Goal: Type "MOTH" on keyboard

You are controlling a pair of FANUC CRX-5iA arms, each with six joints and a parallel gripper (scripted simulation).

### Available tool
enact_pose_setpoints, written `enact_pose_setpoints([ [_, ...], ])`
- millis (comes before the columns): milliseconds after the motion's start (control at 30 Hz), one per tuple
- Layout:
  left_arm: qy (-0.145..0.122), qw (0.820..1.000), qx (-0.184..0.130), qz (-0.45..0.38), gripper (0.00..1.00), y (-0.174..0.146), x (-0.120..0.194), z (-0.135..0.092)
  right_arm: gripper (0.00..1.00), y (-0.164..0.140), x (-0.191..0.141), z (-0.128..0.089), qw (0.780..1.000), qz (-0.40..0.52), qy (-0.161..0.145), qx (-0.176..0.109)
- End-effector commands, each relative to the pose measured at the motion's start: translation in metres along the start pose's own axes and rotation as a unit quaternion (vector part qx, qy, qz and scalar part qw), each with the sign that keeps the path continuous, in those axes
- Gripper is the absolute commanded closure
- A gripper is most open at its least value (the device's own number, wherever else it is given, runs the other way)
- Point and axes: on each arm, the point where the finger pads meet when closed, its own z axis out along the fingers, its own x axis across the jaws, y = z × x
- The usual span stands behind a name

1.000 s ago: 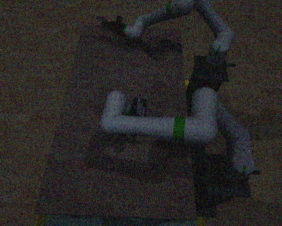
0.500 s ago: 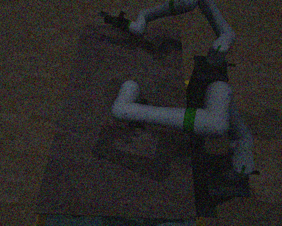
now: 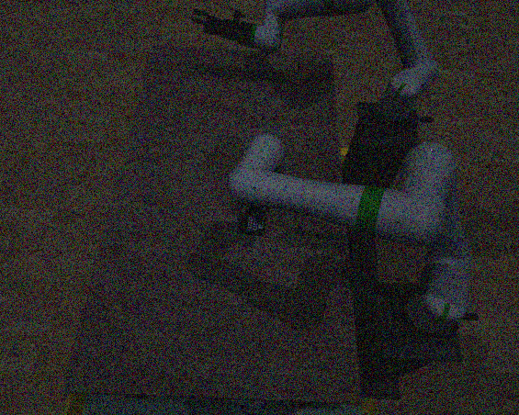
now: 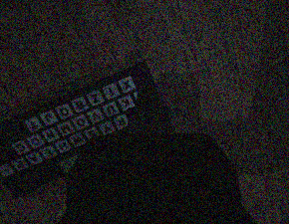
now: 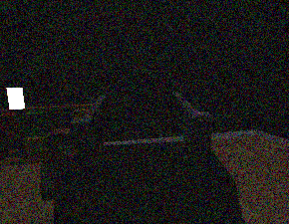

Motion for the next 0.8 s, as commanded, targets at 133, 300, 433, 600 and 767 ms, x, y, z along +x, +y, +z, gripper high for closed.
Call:
enact_pose_setpoints([
  [133, 0.016, 0.995, -0.067, -0.072, 1.00, 0.019, -0.022, -0.006, 0.00, -0.020, 0.000, -0.031, 0.994, -0.091, -0.059, -0.003],
  [300, 0.011, 0.982, -0.129, -0.134, 1.00, 0.035, -0.046, -0.016, 0.00, -0.026, 0.003, -0.068, 0.978, -0.177, -0.110, -0.013],
  [433, -0.001, 0.970, -0.168, -0.173, 1.00, 0.045, -0.063, -0.025, 0.00, -0.027, 0.007, -0.096, 0.962, -0.232, -0.145, -0.024],
  [600, -0.007, 0.965, -0.183, -0.188, 1.00, 0.049, -0.070, -0.029, 0.00, -0.024, 0.017, -0.135, 0.935, -0.298, -0.188, -0.042],
  [767, -0.007, 0.965, -0.183, -0.188, 1.00, 0.049, -0.070, -0.029, 0.00, -0.020, 0.028, -0.172, 0.909, -0.348, -0.223, -0.062],
])
